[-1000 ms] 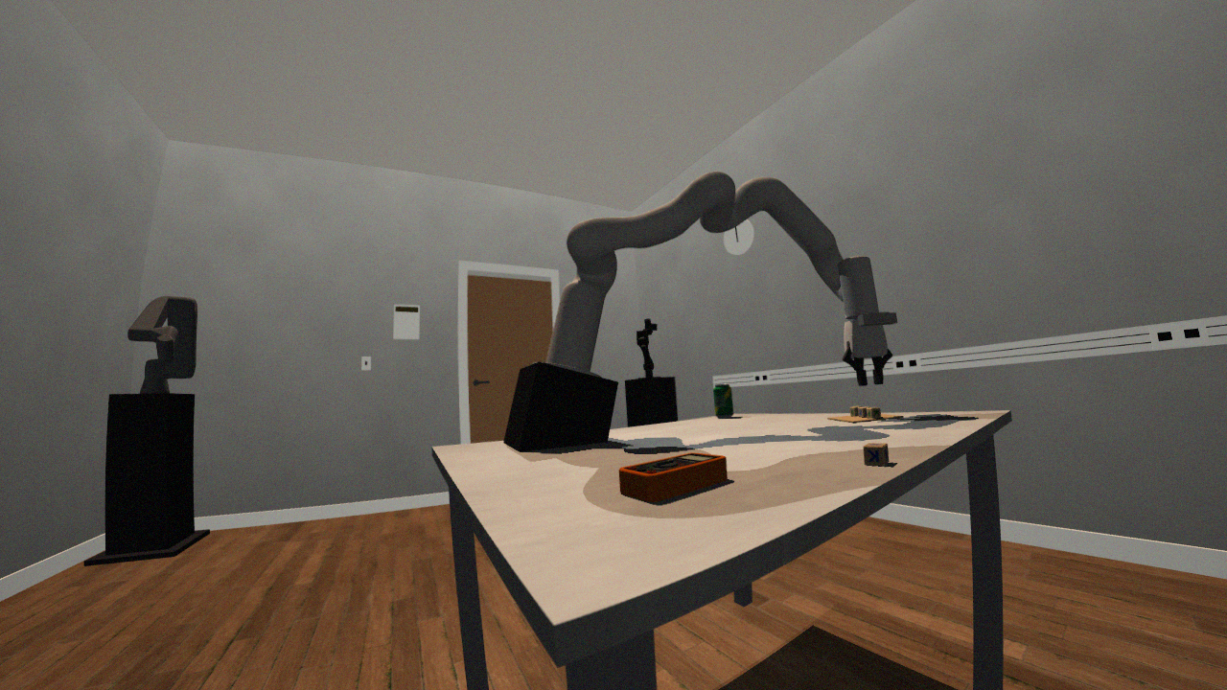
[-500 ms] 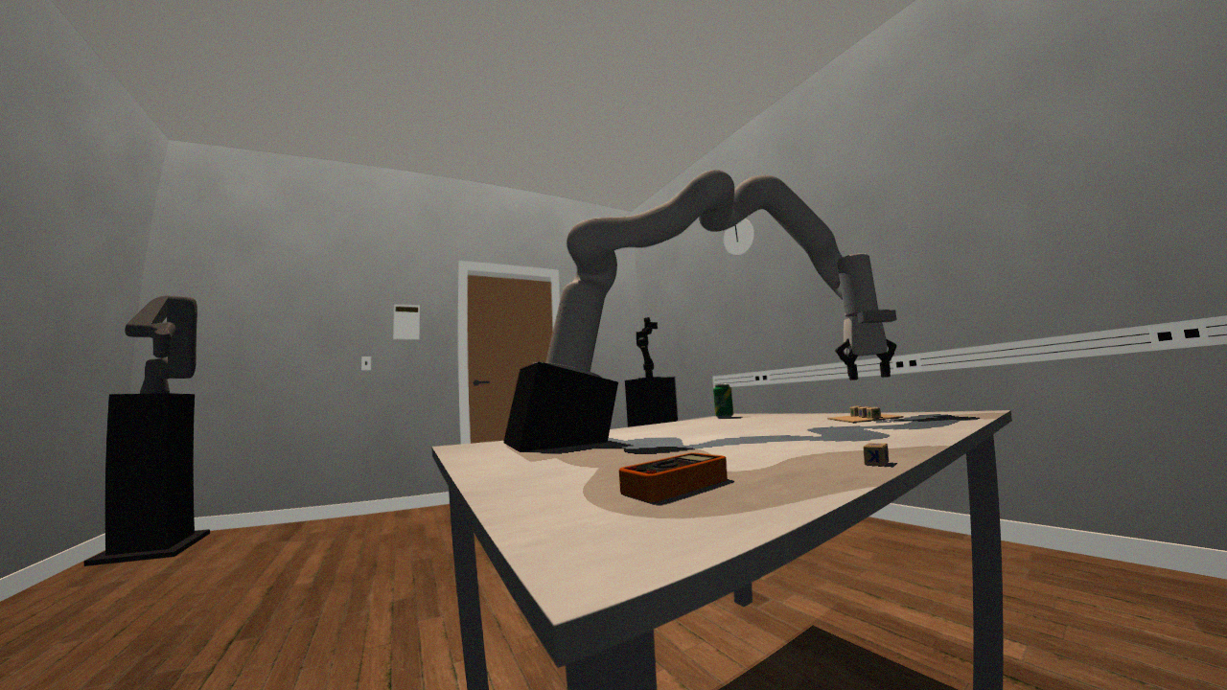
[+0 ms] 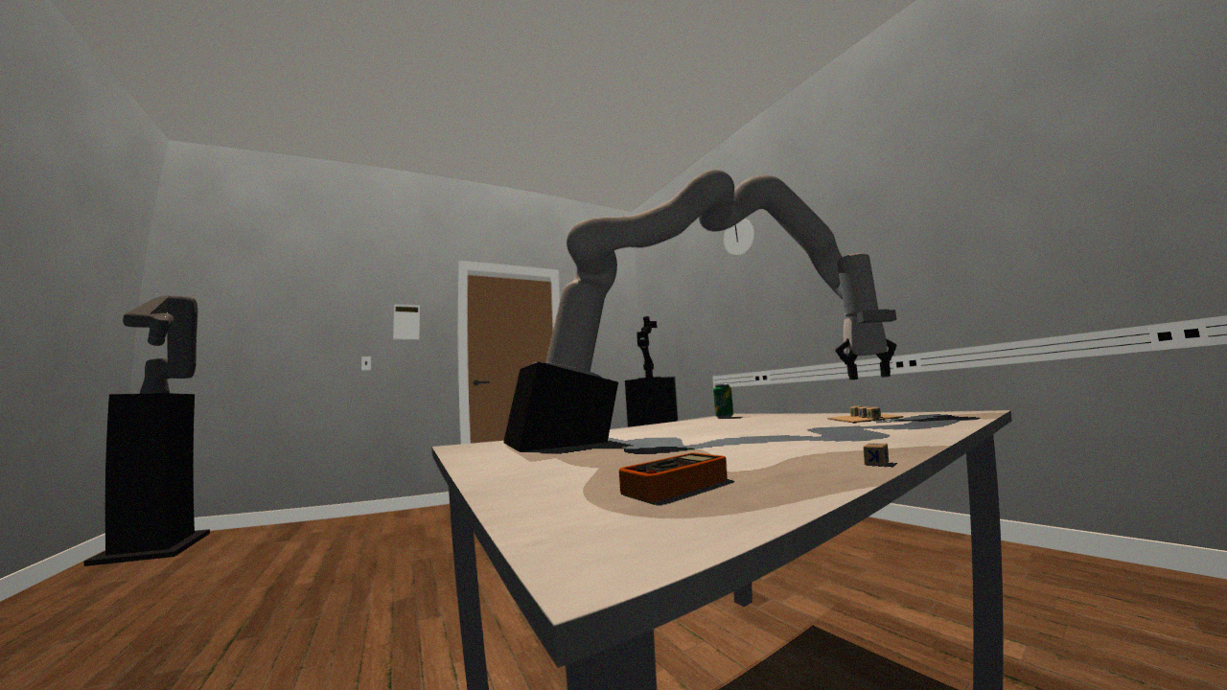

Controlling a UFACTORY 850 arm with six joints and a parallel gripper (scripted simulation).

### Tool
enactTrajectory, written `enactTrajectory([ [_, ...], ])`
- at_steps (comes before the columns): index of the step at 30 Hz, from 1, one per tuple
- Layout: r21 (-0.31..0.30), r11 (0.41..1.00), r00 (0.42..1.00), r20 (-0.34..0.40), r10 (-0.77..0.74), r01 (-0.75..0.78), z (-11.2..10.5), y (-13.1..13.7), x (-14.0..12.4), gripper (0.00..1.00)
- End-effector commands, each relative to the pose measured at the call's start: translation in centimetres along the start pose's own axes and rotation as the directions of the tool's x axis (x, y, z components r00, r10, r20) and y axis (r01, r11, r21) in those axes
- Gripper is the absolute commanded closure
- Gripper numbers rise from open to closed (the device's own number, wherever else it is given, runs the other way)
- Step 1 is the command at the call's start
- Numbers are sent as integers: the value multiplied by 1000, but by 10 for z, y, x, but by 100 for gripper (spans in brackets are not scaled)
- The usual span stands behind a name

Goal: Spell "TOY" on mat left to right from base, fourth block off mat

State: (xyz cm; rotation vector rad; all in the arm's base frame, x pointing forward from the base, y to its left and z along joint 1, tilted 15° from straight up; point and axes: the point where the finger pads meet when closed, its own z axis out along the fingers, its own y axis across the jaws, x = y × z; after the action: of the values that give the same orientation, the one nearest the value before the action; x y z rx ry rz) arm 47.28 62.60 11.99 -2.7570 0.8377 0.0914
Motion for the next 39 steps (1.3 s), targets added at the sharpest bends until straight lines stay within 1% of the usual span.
enactTrajectory([
  [1, 3, 1000, 1000, 0, 0, 0, -5, -1, 0, 0],
  [5, 3, 1000, 1000, 0, 0, 0, -17, -1, 0, 0],
  [10, 3, 1000, 1000, 0, 0, 0, -41, -1, 0, 0],
  [12, 3, 1000, 1000, 0, 0, 0, -41, -1, 0, 0],
  [17, 3, 1000, 1000, 0, 0, 0, -66, -1, 0, 0],
  [21, 3, 1000, 1000, 0, 0, 0, -79, -1, 0, 0],
  [25, 3, 1000, 1000, 0, 0, 0, -84, -1, 0, 0],
  [39, 3, 1000, 1000, 0, 0, 0, -85, -1, 0, 0],
])
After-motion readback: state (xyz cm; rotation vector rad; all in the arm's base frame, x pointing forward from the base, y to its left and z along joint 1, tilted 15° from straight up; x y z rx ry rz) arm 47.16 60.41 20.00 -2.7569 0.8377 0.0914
